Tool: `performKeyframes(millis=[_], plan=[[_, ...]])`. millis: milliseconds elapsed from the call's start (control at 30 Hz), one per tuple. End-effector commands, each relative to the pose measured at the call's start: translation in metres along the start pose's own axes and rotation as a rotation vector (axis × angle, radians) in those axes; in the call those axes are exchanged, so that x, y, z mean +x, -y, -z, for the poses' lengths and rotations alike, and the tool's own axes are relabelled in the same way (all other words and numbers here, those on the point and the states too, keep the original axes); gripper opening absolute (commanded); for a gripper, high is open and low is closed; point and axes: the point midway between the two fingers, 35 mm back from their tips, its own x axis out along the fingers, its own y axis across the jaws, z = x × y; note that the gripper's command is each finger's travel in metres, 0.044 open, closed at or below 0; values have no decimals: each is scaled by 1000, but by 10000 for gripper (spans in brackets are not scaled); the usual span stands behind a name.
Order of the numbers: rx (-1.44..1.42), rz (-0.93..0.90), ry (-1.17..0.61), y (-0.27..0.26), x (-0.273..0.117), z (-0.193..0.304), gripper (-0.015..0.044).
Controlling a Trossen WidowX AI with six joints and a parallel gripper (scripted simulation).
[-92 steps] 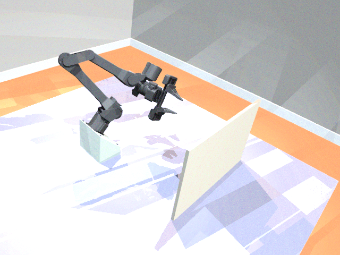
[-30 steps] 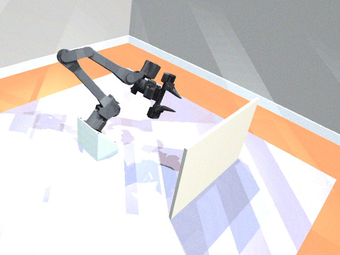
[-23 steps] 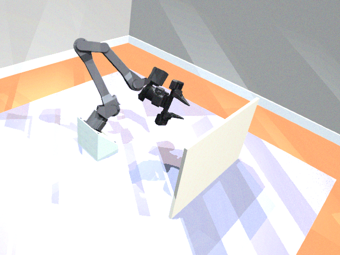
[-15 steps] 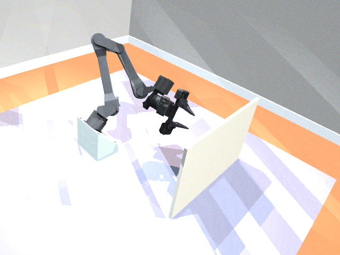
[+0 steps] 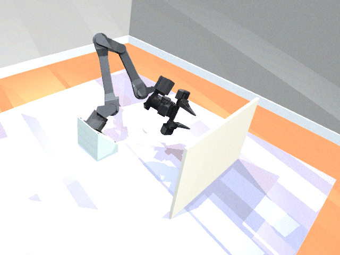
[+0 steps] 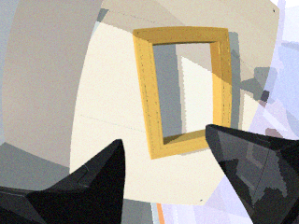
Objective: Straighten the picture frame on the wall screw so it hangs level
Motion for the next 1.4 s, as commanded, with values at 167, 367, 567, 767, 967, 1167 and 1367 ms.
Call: performKeyframes(millis=[167, 367, 567, 767, 967, 1167, 1367], plan=[[5, -5, -3, -4, 53, 4, 260], [4, -6, -3, -1, 78, 0, 260], [4, -6, -3, -1, 78, 0, 260], [4, -6, -3, -1, 78, 0, 260], [4, -6, -3, -1, 80, 0, 260], [4, -6, -3, -2, 89, 1, 260], [4, -7, -3, -2, 99, 1, 260]])
